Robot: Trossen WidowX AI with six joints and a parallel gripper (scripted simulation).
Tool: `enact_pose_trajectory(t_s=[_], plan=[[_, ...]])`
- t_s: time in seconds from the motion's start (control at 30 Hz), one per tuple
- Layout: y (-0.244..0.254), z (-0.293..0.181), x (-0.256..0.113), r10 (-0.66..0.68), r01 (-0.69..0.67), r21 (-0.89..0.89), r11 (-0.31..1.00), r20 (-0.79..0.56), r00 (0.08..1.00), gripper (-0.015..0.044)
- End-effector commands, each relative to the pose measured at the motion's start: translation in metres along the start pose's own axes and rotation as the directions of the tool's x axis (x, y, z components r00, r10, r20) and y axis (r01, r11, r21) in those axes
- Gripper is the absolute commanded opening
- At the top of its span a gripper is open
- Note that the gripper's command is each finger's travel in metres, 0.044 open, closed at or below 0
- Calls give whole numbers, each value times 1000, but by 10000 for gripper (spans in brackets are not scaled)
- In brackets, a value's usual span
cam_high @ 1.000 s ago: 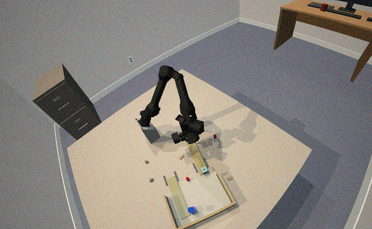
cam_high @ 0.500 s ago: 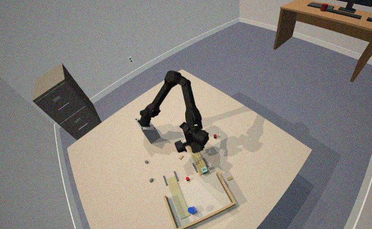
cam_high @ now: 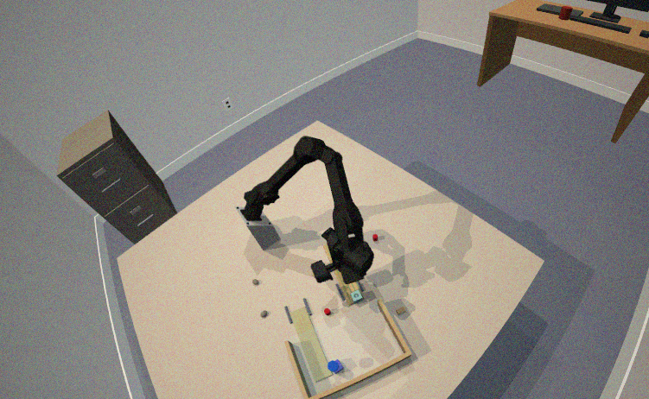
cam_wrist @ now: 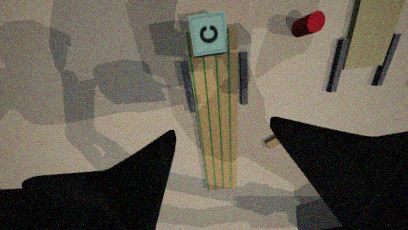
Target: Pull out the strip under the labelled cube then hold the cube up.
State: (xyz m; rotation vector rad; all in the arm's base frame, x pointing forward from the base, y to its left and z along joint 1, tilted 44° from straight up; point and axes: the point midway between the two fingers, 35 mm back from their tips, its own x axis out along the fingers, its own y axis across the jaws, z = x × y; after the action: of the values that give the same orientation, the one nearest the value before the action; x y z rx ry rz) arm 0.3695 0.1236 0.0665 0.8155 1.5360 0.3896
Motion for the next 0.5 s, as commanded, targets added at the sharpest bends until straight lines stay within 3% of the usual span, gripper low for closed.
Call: enact_pose_trajectory(t_s=[0.0, 0.47], plan=[[0, 15, -2, 5, -5, -1, 1000, -1, 1000, 440], [2, 73, -9, 5, -5, -3, 1000, 1, 1000, 440]])
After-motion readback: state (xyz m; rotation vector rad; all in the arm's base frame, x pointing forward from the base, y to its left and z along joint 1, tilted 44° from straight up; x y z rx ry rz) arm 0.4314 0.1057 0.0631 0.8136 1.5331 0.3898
